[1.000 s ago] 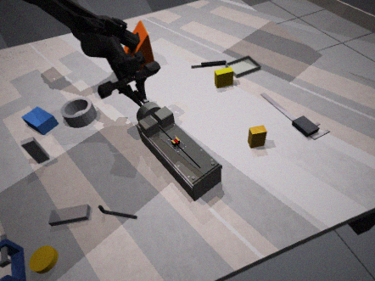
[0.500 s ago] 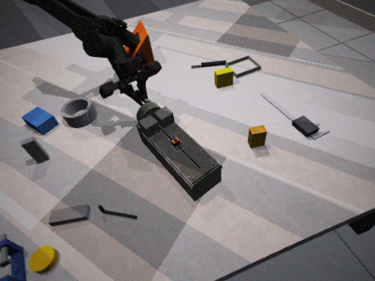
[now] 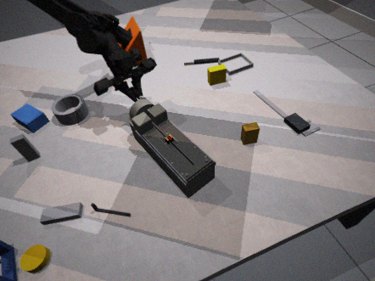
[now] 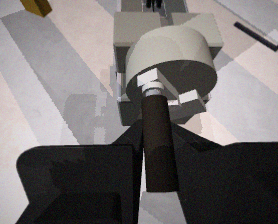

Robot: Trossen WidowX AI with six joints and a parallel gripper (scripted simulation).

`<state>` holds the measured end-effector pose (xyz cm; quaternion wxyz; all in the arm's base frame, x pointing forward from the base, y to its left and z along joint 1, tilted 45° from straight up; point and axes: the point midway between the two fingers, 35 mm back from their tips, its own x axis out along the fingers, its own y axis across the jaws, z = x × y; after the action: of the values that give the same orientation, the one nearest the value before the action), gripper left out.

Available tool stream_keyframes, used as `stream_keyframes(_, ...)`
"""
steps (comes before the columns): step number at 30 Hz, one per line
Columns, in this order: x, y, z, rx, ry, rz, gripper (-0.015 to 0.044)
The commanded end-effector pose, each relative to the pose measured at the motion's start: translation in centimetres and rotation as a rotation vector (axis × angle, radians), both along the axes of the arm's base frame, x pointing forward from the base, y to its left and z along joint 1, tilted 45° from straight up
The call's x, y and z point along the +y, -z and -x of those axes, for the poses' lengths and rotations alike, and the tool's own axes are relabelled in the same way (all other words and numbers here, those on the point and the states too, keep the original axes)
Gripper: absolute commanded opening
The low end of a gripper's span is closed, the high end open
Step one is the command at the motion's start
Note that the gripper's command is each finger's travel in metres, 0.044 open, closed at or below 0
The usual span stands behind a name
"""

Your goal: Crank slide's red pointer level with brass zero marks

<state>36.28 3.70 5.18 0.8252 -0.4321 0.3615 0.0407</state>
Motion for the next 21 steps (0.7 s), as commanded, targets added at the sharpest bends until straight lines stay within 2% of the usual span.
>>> stream_keyframes(1,0.1,0.9,0.2,0.020,-0.006,-0.007,0.0000)
stream_keyframes(21,-0.9,2.6,0.2,0.020,-0.006,-0.006,0.0000)
